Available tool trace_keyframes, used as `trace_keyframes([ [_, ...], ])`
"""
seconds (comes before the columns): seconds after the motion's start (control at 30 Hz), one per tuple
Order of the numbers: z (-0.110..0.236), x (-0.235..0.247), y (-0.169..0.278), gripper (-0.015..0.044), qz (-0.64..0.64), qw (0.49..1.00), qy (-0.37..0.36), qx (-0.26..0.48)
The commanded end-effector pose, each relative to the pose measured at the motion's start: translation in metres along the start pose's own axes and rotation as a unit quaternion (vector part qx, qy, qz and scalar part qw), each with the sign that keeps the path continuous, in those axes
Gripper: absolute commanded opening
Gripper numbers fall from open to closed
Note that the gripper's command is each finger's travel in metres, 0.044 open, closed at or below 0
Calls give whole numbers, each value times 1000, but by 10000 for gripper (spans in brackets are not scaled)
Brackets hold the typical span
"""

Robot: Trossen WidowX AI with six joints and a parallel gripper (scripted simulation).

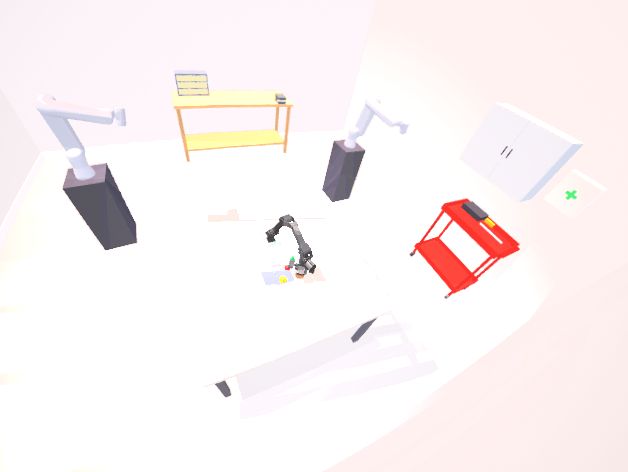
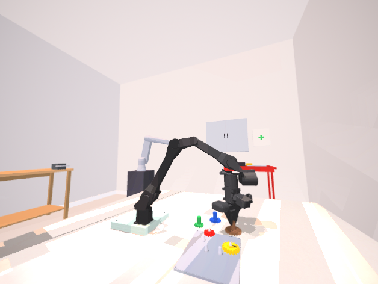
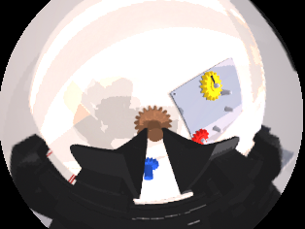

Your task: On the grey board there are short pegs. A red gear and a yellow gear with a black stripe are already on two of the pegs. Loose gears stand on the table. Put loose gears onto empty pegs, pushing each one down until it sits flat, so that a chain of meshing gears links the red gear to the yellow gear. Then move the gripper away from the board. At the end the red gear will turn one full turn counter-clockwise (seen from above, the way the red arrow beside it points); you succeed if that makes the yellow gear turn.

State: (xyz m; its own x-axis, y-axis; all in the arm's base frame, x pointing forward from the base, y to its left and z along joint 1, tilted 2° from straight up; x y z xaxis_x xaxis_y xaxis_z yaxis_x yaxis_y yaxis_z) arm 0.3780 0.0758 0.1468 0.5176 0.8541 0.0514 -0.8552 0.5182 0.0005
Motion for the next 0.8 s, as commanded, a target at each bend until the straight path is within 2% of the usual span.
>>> trace_keyframes([
  [0.0,6,1,-1,0,-2,1000,-1,1],
  [0.77,56,6,-4,0,-2,1000,-1,1],
])
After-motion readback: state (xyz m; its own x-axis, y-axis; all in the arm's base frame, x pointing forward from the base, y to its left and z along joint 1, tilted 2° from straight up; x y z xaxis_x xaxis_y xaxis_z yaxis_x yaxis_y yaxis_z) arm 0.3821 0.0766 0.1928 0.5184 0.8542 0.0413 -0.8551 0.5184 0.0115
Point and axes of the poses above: the point midway between the two fingers, 35 mm back from their tips, its own z axis back along the fingers, its own x axis across the jaws, y = z × x, the point moved 10 cm from there along z, back along the fingers, and after that the axes turned 6 degrees about z, right-handed, at the moved point
